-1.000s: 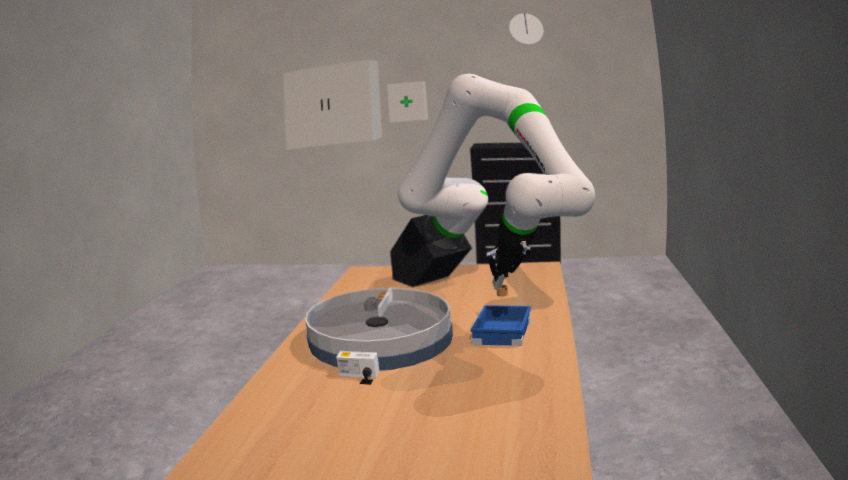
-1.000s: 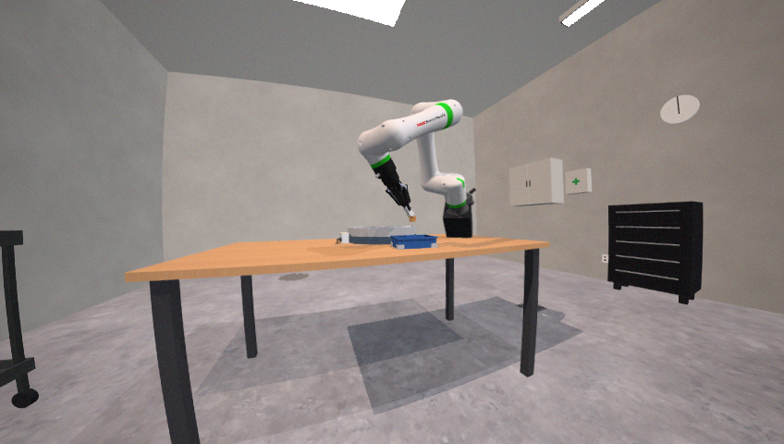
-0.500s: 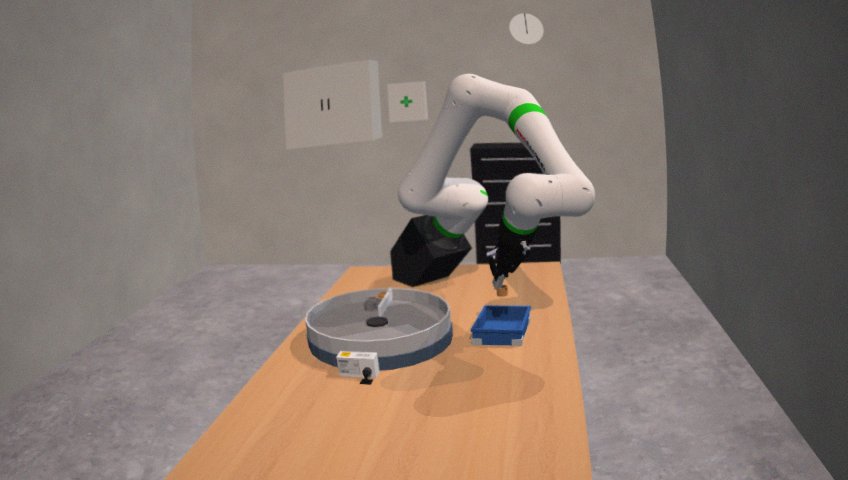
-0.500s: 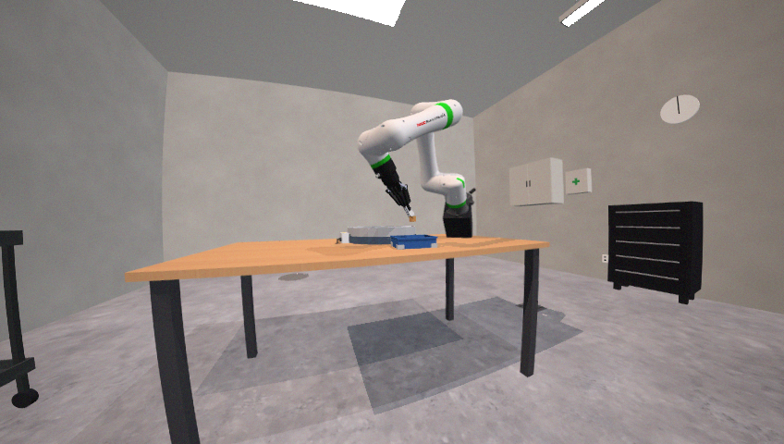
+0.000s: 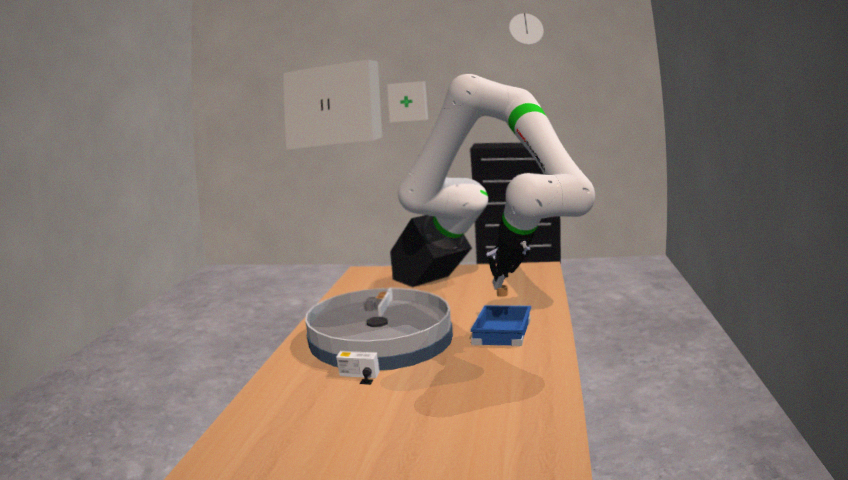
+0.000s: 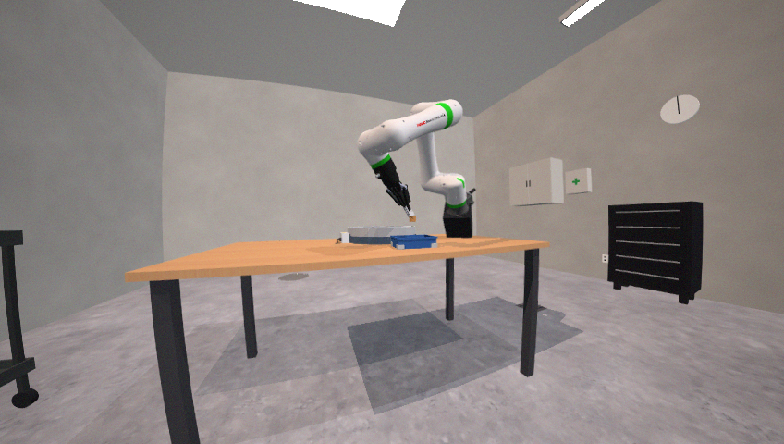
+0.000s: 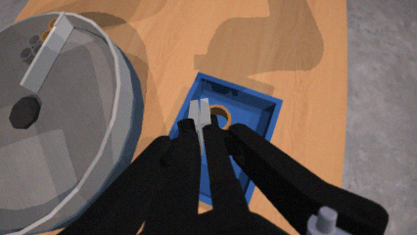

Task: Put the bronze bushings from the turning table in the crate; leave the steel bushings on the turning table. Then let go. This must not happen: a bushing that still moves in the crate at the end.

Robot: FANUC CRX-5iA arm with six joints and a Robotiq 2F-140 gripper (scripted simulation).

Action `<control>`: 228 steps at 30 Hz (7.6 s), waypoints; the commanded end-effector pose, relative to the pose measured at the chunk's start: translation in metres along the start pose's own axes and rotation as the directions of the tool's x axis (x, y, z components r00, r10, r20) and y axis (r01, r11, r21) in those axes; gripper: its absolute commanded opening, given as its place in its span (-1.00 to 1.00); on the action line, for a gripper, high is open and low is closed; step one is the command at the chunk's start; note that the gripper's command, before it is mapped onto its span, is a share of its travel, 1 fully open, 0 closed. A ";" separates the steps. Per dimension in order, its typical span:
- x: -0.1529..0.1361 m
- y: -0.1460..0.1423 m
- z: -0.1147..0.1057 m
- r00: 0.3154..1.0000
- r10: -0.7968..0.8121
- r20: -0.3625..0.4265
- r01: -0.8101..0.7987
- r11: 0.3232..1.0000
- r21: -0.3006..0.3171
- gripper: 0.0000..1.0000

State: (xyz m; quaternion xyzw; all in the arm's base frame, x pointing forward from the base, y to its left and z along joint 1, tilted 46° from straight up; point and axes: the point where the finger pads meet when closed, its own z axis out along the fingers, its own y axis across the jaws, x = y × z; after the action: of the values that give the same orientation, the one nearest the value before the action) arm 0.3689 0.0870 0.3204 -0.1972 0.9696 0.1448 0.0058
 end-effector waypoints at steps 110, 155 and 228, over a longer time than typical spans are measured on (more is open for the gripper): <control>-0.068 0.001 0.081 1.000 0.000 0.000 0.000 1.000 0.000 -1.00; -0.071 0.001 0.084 1.000 0.000 0.000 0.000 1.000 0.000 -1.00; -0.072 0.001 0.086 1.000 0.000 0.000 0.000 1.000 0.000 -0.86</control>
State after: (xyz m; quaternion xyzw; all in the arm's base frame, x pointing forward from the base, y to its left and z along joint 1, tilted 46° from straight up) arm 0.4312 0.1396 0.2430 -0.1972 0.9696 0.1448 0.0059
